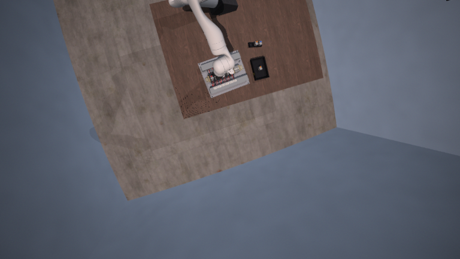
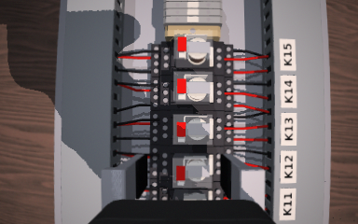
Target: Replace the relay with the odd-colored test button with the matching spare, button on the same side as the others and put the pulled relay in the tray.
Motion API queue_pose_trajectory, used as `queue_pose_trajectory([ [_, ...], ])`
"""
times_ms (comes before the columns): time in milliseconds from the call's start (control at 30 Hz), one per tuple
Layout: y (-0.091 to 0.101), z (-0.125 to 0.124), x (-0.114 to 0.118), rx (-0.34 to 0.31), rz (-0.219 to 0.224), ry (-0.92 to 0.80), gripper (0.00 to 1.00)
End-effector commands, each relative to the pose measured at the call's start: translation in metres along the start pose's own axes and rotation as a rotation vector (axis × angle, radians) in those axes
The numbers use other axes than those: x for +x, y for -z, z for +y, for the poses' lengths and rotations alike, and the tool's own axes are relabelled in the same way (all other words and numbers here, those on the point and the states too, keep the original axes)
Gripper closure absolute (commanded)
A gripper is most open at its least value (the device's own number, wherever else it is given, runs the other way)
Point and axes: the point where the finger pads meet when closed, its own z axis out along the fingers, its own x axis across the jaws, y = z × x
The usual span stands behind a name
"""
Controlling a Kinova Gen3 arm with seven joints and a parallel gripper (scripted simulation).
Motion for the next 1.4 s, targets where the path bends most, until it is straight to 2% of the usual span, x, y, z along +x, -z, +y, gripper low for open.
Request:
queue_pose_trajectory([
  [0, 0.0165, -0.0004, 0.0030, 0.004, 0.010, -0.012, 0.00],
  [133, 0.0225, -0.0004, 0.0030, 0.004, 0.010, -0.014, 0.00],
  [167, 0.0147, -0.0001, 0.0012, 0.001, 0.004, -0.001, 0.00],
  [1367, 0.0161, -0.0006, 0.0027, 0.002, 0.008, 0.000, 0.00],
])
